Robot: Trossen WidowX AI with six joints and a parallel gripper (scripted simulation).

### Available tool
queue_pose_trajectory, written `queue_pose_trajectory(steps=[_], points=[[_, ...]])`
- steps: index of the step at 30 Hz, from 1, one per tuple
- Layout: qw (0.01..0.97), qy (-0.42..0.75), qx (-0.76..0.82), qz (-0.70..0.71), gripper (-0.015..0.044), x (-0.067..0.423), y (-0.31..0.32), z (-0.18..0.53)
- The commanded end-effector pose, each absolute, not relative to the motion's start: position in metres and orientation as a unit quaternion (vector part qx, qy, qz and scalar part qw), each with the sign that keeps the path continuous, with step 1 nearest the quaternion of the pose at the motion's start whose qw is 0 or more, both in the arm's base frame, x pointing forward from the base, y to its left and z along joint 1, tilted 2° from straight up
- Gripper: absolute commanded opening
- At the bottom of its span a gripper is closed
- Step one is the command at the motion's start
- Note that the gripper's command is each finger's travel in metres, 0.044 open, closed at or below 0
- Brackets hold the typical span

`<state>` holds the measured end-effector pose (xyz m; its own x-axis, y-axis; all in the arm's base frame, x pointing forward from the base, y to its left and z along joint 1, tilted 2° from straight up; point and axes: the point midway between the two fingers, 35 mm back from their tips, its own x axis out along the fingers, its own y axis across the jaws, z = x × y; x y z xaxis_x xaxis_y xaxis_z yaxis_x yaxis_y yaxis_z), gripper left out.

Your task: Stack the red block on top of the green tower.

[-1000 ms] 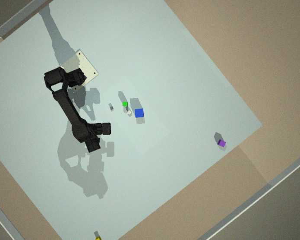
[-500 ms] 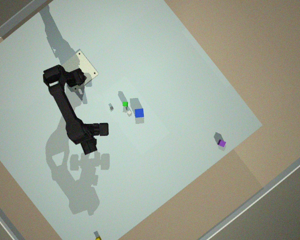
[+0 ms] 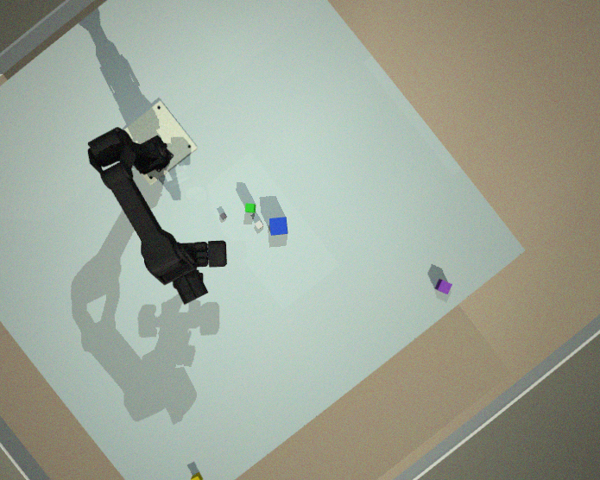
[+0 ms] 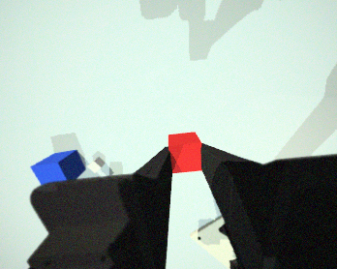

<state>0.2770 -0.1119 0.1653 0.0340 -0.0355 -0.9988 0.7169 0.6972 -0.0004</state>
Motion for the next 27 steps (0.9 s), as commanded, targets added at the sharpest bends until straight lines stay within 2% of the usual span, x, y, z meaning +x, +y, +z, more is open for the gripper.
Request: queue_pose_trajectory(steps=[1,27], points=[[0.669,0.635,0.266,-0.281,0.0000,0.283,-0.096,0.165],[0.664,0.636,0.277,-0.281,0.0000,0.303,0.035,0.162]])
